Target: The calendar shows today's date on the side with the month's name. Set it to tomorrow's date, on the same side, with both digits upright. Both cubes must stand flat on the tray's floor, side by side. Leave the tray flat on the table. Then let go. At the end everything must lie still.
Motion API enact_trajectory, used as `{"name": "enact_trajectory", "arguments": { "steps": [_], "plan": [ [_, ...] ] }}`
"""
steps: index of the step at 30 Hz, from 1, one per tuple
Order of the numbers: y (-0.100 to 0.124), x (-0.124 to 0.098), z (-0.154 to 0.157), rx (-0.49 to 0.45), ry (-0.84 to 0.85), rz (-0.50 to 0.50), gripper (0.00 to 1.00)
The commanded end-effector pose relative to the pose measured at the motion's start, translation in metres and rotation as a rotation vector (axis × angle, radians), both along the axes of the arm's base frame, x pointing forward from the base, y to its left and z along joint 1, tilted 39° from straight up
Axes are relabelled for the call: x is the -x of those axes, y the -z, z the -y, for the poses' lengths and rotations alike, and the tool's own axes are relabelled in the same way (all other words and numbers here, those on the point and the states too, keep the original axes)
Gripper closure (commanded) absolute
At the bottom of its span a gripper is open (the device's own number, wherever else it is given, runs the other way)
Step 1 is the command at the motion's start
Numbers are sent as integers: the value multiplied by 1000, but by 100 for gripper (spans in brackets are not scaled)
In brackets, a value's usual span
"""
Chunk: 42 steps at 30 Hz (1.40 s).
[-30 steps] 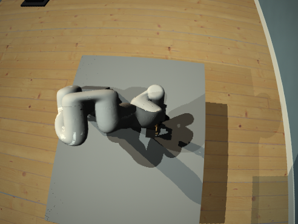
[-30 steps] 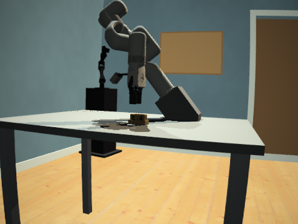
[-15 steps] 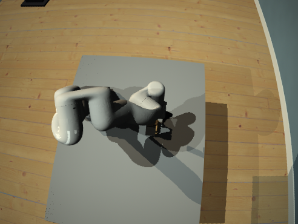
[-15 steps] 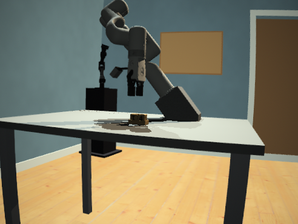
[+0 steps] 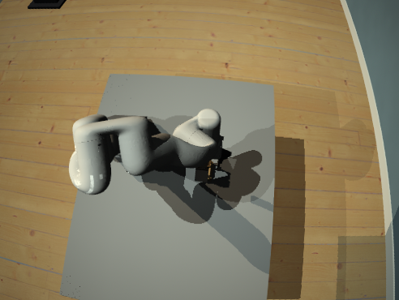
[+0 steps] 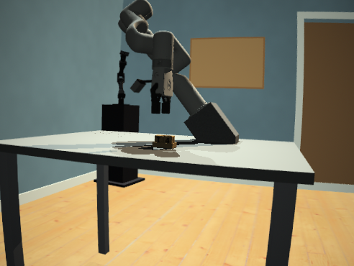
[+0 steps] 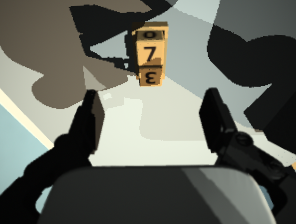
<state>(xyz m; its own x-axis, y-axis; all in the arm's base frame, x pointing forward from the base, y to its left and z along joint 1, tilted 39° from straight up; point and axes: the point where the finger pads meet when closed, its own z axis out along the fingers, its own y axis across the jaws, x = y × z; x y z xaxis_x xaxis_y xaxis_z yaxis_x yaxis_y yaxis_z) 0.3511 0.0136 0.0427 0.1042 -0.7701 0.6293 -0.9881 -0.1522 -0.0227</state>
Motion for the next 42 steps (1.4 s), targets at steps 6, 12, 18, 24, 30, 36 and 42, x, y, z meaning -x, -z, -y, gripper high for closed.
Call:
{"name": "enact_trajectory", "arguments": {
  "steps": [6, 12, 18, 24, 30, 36, 42],
  "plan": [
    [-5, 0, -4, -1, -1, 3, 0],
    [-14, 1, -11, -1, -1, 3, 0],
    [-34, 4, -27, -1, -1, 3, 0],
    [-50, 6, -40, -1, -1, 3, 0],
    [-54, 7, -44, -1, -1, 3, 0],
    [-55, 7, -44, -1, -1, 3, 0],
    [-55, 7, -44, -1, -1, 3, 0]
  ]
}}
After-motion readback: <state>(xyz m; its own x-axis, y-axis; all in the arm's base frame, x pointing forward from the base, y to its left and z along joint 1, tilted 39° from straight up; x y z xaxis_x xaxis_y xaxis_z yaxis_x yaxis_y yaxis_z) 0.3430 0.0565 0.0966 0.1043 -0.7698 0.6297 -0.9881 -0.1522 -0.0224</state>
